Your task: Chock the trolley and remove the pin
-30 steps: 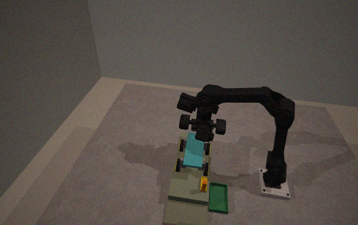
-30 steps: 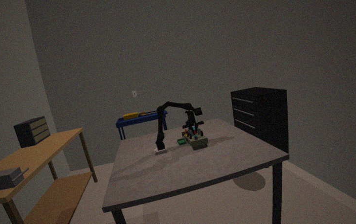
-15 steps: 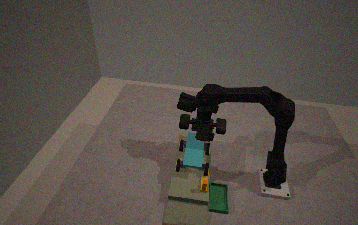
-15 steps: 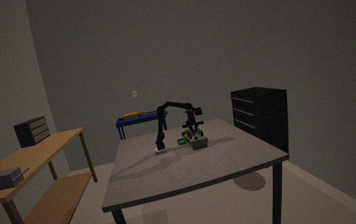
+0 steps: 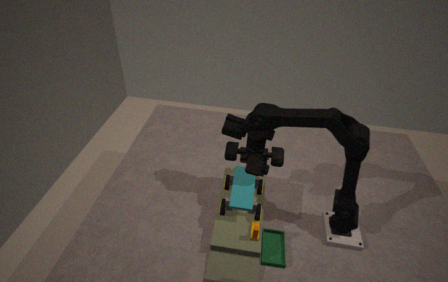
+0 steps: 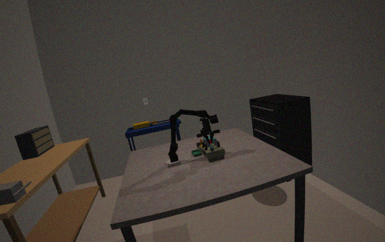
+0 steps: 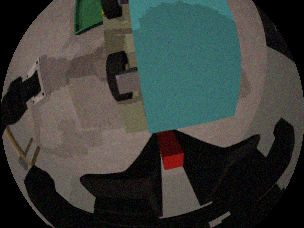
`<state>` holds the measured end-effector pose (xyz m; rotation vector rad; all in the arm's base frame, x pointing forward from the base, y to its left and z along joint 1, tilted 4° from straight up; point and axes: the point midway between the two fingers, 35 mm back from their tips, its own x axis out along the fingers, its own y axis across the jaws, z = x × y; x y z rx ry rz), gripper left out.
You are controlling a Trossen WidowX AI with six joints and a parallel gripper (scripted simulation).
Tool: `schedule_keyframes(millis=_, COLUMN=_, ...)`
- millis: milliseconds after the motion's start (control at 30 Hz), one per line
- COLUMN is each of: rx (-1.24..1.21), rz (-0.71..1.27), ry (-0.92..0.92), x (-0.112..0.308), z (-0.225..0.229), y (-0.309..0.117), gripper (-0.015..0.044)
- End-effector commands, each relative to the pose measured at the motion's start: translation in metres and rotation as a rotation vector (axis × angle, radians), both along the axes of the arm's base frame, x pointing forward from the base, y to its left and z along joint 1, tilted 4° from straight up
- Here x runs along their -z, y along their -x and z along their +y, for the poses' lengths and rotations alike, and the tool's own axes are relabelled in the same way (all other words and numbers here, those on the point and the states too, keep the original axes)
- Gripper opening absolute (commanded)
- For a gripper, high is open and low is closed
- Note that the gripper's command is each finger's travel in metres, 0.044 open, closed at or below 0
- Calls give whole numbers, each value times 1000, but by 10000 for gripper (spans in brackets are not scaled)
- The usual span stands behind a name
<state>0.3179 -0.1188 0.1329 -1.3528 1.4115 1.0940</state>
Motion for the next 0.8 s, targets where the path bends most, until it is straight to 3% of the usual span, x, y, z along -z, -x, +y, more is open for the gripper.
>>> schedule_keyframes(millis=0, rx=3, rz=-4, ry=5, x=-5, z=0, y=0, gripper=0)
schedule_keyframes(millis=767, rx=3, rz=-4, ry=5, x=-19, z=3, y=-1, gripper=0)
